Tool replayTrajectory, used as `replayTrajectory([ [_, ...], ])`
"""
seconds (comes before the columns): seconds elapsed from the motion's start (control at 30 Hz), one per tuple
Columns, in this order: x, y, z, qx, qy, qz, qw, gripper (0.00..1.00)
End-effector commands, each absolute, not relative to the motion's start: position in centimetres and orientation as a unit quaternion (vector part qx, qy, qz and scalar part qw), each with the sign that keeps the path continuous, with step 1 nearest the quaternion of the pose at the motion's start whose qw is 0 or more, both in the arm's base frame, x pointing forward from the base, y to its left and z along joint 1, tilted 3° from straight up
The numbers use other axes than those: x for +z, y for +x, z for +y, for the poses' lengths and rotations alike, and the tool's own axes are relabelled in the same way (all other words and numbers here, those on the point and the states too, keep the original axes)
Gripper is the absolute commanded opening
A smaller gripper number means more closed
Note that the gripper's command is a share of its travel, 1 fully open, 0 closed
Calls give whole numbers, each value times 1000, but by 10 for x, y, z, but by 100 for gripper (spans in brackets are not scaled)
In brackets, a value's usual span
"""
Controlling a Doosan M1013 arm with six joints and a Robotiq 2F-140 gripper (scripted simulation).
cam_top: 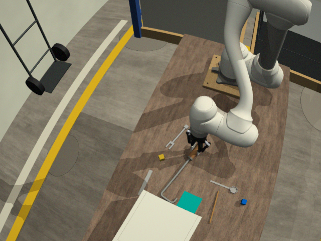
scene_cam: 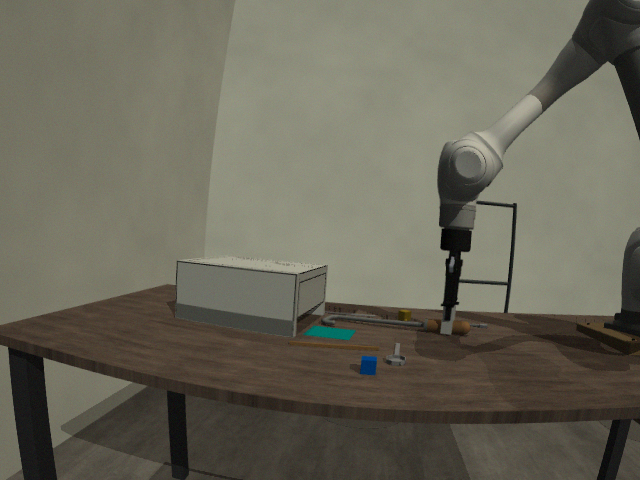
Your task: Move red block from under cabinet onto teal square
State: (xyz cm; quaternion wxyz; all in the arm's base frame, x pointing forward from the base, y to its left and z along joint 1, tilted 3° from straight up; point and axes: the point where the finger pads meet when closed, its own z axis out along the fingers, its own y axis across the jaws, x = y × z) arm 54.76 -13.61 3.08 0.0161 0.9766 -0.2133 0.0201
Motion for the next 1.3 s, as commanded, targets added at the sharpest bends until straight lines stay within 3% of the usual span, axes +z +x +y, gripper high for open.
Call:
replayTrajectory([
  [0.0, 32, 547, -146, 22, 979, -202, 16, 0],
  [1.27, 34, 542, -183, 20, 991, -129, 18, 0],
])
